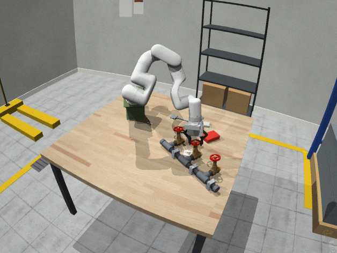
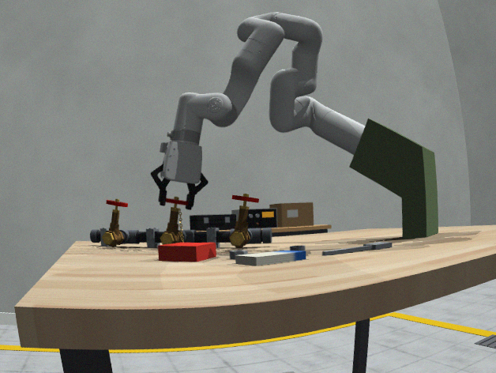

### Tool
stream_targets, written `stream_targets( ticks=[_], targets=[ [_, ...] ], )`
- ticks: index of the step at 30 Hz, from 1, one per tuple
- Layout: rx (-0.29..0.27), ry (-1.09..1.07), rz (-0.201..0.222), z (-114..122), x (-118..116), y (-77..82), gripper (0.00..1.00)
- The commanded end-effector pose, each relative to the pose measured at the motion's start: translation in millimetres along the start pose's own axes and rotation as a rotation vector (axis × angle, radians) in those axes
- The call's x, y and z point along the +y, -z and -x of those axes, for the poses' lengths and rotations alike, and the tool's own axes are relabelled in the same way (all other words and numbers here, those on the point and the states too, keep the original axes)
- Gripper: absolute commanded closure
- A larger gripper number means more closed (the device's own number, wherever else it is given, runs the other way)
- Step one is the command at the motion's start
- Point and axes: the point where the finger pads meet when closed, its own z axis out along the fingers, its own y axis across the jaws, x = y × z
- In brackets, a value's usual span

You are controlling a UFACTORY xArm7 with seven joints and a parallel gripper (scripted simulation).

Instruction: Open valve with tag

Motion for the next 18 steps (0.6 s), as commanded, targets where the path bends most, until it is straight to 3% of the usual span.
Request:
stream_targets(
  ticks=[1,14,18],
  targets=[
    [-0.001,0.026,-0.003,0.2,-1.4,1.0,1.00],
    [0.000,0.331,-0.003,0.2,-1.4,1.0,1.00],
    [0.000,0.531,-0.003,0.3,-1.4,1.1,1.00]
  ],
)
